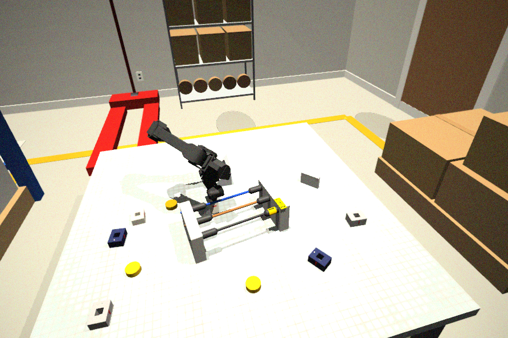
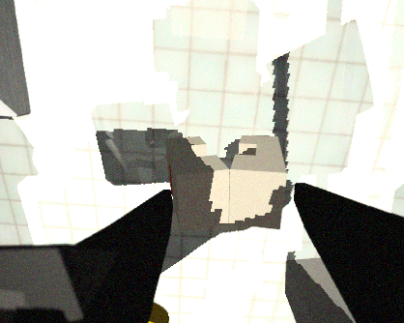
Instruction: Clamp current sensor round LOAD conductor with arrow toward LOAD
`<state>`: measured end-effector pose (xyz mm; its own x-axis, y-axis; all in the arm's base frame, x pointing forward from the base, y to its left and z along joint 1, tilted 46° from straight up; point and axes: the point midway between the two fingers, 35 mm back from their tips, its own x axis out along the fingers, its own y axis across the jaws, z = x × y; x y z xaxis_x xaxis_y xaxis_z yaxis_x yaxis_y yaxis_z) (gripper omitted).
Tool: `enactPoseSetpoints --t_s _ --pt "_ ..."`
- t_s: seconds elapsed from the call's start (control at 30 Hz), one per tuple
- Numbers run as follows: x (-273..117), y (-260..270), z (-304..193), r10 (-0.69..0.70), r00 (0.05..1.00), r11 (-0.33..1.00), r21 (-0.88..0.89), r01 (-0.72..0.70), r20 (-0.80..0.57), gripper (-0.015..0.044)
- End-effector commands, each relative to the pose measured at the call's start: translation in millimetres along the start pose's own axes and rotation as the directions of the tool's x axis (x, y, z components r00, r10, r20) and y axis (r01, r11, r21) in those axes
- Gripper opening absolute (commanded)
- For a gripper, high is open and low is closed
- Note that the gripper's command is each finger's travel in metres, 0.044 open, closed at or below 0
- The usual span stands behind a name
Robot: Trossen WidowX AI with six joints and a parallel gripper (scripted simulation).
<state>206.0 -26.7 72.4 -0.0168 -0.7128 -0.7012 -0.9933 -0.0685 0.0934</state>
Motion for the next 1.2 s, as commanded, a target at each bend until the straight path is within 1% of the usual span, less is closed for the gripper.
enactPoseSetpoints --t_s 0.0,0.37,0.47,0.6,0.63,0.87,1.0,1.17 --pt "-0.4 -0.2 -0.2 0.000 1.000 1.000 0.002 0.000 0.000 0.0273" --pt "-0.4 -0.2 -0.2 0.000 1.000 1.000 0.002 0.000 0.000 0.0200" --pt "-4.8 -0.7 0.0 0.000 1.000 1.000 0.001 0.000 0.001 0.0121" --pt "-20.1 -1.4 0.4 0.000 1.000 1.000 -0.002 0.000 0.002 0.0016" --pt "-25.1 -1.4 0.5 0.000 1.000 1.000 -0.003 0.000 0.002 0.0000" --pt "-58.3 0.4 -0.2 0.002 1.000 1.000 -0.007 -0.002 -0.003 0.0000" --pt "-63.6 1.1 -1.2 0.002 1.000 1.000 -0.001 -0.002 -0.005 0.0000" --pt "-65.4 0.9 -1.2 -0.008 1.000 0.994 0.110 0.008 -0.005 0.0000"
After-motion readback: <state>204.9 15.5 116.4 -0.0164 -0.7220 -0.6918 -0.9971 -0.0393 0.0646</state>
